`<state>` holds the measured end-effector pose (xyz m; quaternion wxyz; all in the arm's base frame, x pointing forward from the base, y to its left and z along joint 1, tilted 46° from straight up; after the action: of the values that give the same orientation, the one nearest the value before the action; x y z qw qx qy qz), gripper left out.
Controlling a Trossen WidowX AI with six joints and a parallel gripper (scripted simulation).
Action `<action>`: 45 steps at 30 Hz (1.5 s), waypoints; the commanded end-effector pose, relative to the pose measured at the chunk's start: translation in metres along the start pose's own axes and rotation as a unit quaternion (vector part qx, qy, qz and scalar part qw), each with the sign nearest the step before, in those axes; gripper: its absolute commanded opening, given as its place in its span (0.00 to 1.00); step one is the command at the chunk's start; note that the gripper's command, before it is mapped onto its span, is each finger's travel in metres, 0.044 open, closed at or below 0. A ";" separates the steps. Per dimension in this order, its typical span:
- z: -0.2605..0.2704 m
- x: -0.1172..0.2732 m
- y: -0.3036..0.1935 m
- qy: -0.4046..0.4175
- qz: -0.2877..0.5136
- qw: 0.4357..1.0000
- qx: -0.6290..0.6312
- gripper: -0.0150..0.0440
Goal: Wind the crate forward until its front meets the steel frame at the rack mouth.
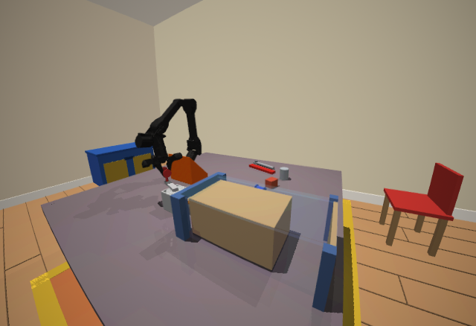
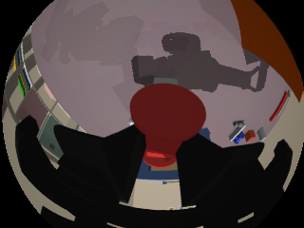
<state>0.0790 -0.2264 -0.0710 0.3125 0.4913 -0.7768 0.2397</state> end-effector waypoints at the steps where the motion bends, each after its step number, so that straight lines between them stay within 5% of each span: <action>1: 0.012 0.001 -0.004 0.016 -0.002 1.000 0.011 0.25; 45: 0.068 -0.012 -0.043 0.018 0.000 1.000 0.013 0.25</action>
<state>0.0953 -0.2742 -0.1170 0.3208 0.4970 -0.7695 0.2408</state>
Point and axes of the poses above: the point midway between the two fingers, 35 mm back from their tips, its own x axis back along the fingers, its own z axis across the jaws, y = z × x, the point moved 10 cm from there along x, back along the fingers, and after that the axes turned 2 degrees about -x, right-handed, at the moved point
